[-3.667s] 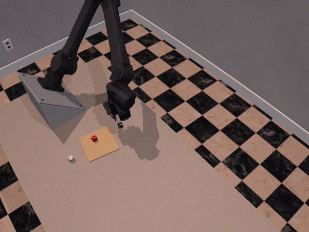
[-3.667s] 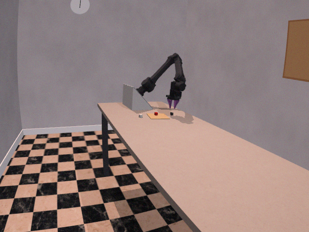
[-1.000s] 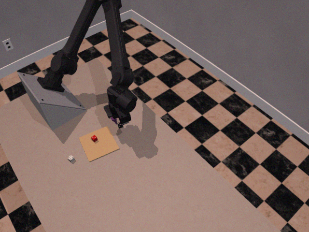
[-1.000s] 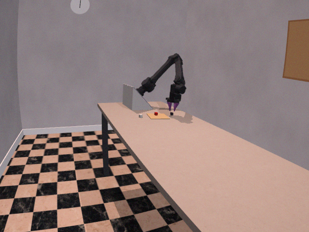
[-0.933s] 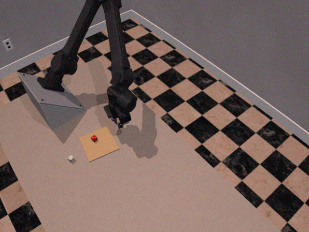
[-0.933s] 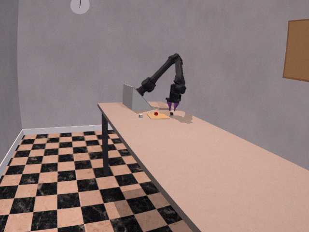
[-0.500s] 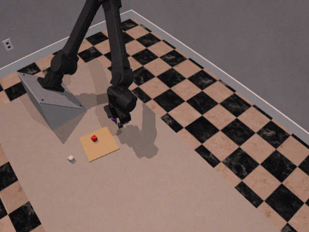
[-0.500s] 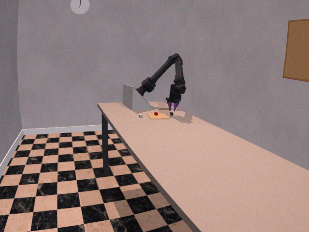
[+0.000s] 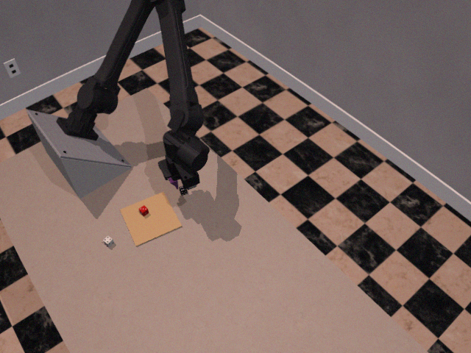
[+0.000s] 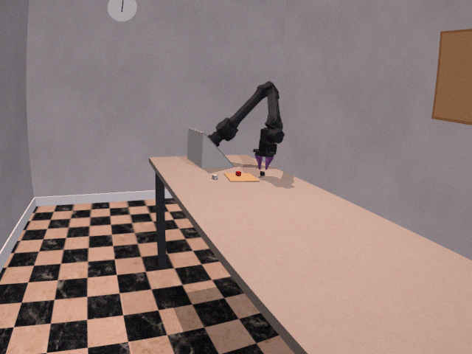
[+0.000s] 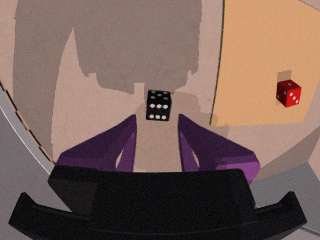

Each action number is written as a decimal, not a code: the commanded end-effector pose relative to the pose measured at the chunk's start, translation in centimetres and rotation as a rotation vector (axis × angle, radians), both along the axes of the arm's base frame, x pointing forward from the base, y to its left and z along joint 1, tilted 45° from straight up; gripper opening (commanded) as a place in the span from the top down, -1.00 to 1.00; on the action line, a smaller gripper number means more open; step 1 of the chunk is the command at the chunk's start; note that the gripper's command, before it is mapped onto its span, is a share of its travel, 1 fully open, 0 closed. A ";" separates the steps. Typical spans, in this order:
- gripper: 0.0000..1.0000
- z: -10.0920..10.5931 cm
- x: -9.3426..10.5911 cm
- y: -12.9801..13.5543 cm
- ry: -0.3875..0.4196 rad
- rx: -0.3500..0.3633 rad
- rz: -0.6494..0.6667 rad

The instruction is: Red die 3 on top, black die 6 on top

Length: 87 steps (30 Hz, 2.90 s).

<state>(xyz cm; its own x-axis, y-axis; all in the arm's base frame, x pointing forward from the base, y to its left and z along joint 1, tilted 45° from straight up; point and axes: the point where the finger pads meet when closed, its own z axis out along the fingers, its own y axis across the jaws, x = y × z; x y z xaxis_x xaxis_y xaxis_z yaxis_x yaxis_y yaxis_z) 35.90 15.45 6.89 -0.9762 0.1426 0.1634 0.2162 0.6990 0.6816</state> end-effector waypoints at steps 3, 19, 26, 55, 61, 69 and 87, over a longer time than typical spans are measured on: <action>0.31 -0.5 0.3 -0.5 -0.002 -0.004 -0.015; 0.31 -0.4 0.6 -0.7 -0.016 -0.003 -0.012; 0.31 -0.4 0.6 -0.7 -0.016 -0.003 -0.012; 0.31 -0.4 0.6 -0.7 -0.016 -0.003 -0.012; 0.31 -0.2 0.9 -0.6 -0.021 -0.002 -0.011; 0.31 0.2 1.5 -0.4 -0.033 -0.001 -0.011; 0.31 0.2 1.5 -0.4 -0.033 -0.001 -0.011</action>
<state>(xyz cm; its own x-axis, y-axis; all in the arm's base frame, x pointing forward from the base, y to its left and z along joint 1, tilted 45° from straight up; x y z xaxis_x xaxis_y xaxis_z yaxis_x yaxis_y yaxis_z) 35.77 15.38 6.71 -0.9752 0.1442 0.1678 0.2204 0.6990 0.6803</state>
